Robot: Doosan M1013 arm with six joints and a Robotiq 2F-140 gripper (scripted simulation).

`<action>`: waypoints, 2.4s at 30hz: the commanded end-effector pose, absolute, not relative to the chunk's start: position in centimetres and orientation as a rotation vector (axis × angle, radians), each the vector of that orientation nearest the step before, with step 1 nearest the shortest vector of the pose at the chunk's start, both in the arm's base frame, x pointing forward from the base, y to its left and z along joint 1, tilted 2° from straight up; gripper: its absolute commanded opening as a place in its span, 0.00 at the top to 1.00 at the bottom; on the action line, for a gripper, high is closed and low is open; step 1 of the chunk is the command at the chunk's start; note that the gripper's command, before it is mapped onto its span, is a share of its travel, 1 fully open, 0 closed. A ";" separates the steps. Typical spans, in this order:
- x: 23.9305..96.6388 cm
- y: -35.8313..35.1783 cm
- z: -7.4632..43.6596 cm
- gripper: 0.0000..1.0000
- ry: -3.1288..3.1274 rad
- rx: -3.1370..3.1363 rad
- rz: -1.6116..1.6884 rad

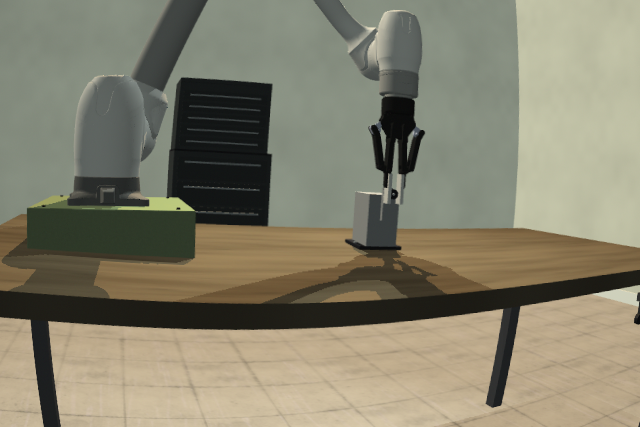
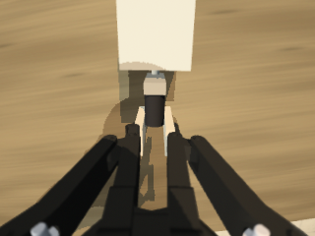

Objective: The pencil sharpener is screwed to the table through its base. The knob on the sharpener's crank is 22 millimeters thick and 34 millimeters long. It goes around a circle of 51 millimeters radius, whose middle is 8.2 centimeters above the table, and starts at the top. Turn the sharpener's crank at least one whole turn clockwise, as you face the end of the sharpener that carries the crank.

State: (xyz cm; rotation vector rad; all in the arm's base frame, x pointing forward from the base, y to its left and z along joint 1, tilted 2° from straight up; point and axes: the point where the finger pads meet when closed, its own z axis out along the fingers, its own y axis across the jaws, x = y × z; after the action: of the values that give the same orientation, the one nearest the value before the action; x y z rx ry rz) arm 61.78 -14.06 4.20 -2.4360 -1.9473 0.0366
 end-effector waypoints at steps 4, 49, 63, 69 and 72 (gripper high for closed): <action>61.9 -14.1 4.2 1.00 -1.947 -2.436 0.036; 66.5 -15.1 -0.3 1.00 -1.947 -2.436 0.036; 66.6 -15.2 -1.0 1.00 -1.947 -2.436 0.036; 66.6 -15.2 -1.0 1.00 -1.947 -2.436 0.036; 66.6 -15.2 -1.0 1.00 -1.947 -2.436 0.036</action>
State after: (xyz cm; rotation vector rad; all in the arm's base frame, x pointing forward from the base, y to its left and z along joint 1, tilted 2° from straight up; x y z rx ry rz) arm 66.57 -15.16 -1.06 -2.4361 -1.9473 0.0365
